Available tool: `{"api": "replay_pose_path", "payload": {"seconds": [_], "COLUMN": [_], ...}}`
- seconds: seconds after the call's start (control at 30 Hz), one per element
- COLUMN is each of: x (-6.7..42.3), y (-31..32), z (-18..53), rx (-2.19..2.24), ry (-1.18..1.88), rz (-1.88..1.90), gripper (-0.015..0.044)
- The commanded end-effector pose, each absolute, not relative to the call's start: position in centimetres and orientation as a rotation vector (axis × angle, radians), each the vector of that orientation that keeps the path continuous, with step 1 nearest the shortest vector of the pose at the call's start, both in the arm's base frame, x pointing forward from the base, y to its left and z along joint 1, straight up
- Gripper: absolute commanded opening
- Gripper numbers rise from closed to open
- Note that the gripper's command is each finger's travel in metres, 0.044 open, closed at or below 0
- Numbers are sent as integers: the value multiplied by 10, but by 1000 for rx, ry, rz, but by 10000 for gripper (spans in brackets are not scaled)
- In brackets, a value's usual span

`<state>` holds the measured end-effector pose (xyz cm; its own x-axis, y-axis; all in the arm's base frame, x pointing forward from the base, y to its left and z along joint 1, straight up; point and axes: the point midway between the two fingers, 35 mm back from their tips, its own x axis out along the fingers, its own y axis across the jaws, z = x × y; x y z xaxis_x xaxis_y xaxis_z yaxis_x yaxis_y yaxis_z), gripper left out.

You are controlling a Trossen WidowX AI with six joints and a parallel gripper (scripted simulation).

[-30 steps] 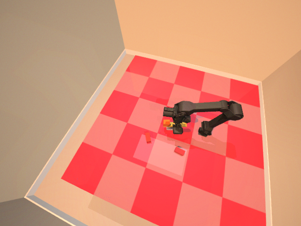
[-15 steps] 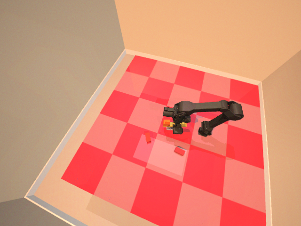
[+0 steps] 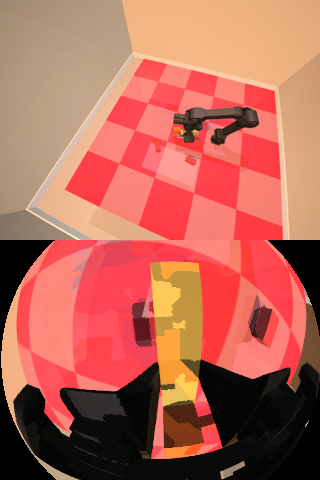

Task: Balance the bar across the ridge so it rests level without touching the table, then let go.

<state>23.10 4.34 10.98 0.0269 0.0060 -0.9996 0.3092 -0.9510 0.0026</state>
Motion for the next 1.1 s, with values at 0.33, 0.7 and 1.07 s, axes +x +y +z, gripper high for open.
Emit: {"api": "replay_pose_path", "payload": {"seconds": [0.33,0.7,1.07], "x": [230,230,230], "y": [43,43,43], "z": [107,106,108], "rx": [2079,2079,2079], "ry": [323,323,323], "rz": [-2028,-2028,-2028], "gripper": [0,0,0]}}
